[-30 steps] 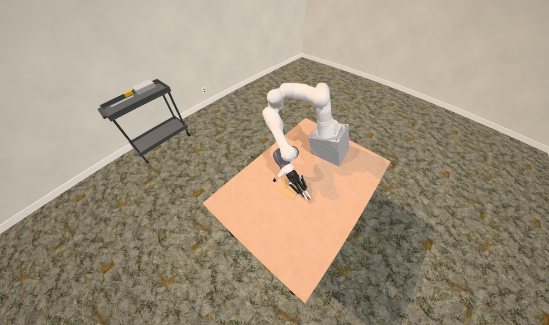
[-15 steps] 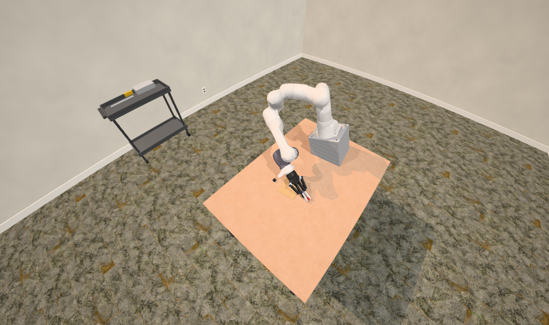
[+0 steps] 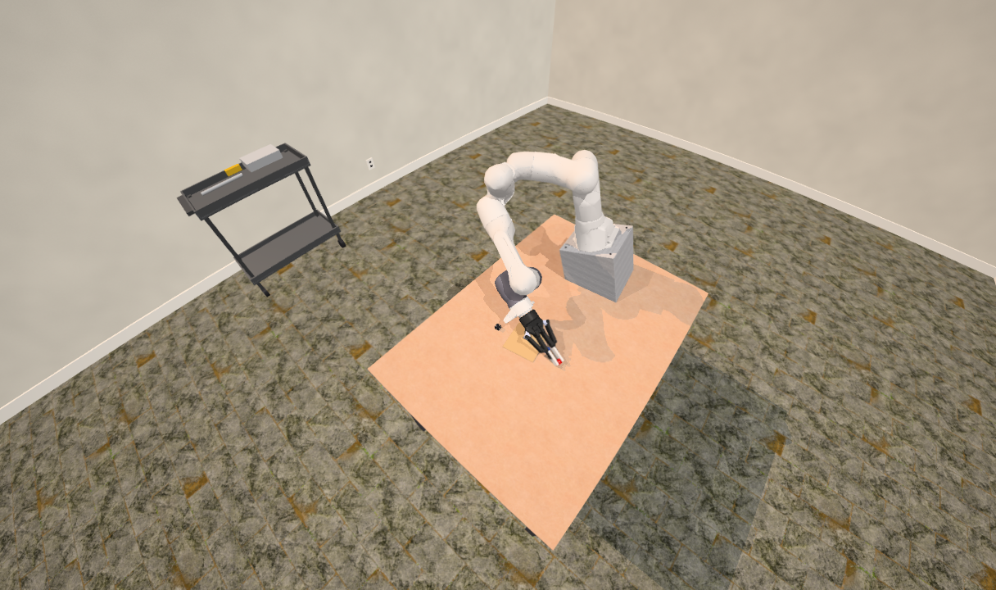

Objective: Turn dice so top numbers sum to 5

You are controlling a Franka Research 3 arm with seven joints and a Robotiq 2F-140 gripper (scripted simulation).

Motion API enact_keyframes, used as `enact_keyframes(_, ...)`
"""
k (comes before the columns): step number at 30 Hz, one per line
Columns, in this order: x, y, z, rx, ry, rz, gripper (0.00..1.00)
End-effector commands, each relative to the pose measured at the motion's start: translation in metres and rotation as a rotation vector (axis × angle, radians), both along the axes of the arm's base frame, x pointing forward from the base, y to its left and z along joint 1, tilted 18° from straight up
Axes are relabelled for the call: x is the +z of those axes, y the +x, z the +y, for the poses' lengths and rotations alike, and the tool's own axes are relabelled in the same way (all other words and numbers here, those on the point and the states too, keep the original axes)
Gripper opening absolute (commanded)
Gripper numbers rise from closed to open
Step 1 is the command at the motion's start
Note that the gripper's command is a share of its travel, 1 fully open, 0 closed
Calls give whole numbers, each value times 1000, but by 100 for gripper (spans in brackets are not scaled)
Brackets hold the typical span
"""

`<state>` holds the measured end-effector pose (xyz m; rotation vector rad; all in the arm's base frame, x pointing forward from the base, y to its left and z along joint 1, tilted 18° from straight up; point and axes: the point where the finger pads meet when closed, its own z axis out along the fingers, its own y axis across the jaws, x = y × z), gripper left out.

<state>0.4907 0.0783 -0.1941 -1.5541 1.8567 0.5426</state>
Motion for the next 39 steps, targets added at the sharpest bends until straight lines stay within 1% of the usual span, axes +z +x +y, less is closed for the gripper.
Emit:
enact_keyframes(1, -1, -1, 1, 7, 1, -1, 9)
enact_keyframes(25, -1, -1, 1, 7, 1, -1, 9)
enact_keyframes(26, -1, -1, 1, 7, 1, -1, 12)
enact_keyframes(28, -1, -1, 1, 7, 1, -1, 12)
enact_keyframes(29, -1, -1, 1, 7, 1, -1, 14)
enact_keyframes(33, -1, -1, 1, 7, 1, -1, 14)
enact_keyframes(34, -1, -1, 1, 7, 1, -1, 17)
enact_keyframes(39, -1, -1, 1, 7, 1, -1, 19)
